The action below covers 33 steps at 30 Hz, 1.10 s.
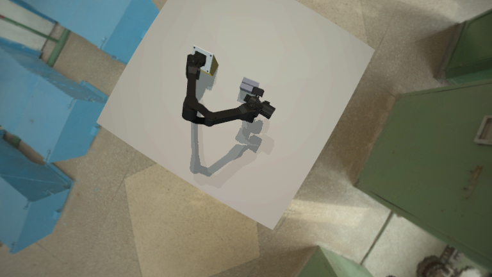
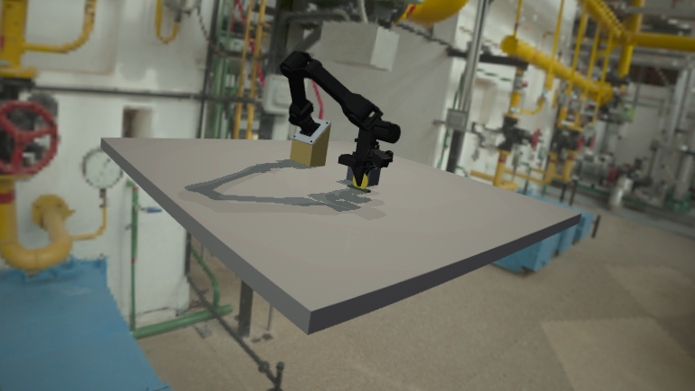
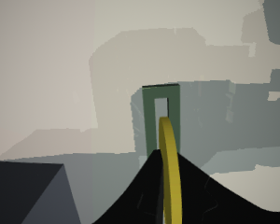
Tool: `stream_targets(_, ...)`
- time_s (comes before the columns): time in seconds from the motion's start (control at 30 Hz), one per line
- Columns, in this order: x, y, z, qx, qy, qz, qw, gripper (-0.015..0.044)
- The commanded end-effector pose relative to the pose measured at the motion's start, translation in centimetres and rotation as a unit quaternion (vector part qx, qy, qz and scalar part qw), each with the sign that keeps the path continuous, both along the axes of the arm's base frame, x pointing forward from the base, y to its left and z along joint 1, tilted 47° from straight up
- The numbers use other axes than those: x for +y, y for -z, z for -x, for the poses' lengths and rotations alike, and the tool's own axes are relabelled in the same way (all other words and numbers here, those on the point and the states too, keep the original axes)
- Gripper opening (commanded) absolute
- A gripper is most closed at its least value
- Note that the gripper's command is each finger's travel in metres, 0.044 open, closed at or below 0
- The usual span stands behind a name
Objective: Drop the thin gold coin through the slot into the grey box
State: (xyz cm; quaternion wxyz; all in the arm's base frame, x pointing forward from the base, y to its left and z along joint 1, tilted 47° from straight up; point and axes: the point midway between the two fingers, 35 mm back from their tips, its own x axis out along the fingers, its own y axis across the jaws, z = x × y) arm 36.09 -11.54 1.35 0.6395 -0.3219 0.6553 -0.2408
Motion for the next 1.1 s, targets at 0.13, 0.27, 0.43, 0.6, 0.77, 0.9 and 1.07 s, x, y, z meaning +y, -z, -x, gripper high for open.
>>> stream_targets(0.13, 0.7, -0.4, -0.3, -0.014, -0.005, 0.003, 1.000, 0.0000)
stream_targets(0.27, 1.3, -0.8, -0.5, -0.019, -0.007, 0.002, 1.000, 0.0000)
stream_targets(0.43, 2.0, -1.5, -0.5, -0.016, -0.006, 0.001, 1.000, 0.0000)
stream_targets(0.6, 2.9, -2.3, -0.5, -0.013, -0.005, -0.001, 1.000, 0.0000)
stream_targets(0.77, 3.8, -3.1, -0.5, -0.010, -0.005, -0.002, 1.000, 0.0000)
stream_targets(0.9, 4.5, -3.8, -0.4, -0.008, -0.004, -0.002, 1.000, 0.0000)
stream_targets(1.07, 5.4, -4.7, -0.2, -0.005, -0.003, -0.002, 1.000, 0.0000)
